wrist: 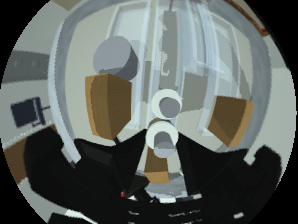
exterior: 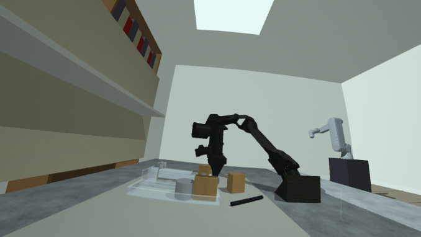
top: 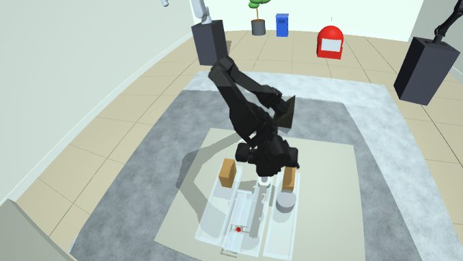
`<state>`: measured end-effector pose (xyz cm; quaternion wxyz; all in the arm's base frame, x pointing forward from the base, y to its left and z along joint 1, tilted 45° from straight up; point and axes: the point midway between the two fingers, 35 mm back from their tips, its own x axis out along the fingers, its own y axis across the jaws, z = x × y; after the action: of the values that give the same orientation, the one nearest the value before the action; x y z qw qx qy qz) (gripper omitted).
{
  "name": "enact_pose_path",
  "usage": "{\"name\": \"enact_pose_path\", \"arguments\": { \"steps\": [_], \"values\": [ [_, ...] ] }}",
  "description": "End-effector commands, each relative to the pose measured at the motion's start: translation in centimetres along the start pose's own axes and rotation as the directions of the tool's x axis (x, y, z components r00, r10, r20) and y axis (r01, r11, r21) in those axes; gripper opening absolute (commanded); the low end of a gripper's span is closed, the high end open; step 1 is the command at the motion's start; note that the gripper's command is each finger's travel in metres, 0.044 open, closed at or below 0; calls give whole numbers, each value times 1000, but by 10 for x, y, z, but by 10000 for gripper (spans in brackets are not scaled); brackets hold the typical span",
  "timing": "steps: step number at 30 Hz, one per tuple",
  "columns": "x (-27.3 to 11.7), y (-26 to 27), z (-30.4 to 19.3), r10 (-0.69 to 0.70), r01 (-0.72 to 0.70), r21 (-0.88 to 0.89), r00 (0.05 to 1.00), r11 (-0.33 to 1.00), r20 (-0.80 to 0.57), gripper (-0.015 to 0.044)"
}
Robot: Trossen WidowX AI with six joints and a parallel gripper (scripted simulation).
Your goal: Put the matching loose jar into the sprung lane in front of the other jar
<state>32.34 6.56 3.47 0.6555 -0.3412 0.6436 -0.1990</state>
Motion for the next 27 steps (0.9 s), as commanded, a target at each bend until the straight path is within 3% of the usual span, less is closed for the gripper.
{"name": "enact_pose_path", "arguments": {
  "steps": [1, 27],
  "values": [
    [-3, -2, 8, -5, 5, 12, 1000, 1000, 24, 0],
    [-6, -4, 17, -5, 5, 13, 1000, 1000, 24, 0]
  ]
}}
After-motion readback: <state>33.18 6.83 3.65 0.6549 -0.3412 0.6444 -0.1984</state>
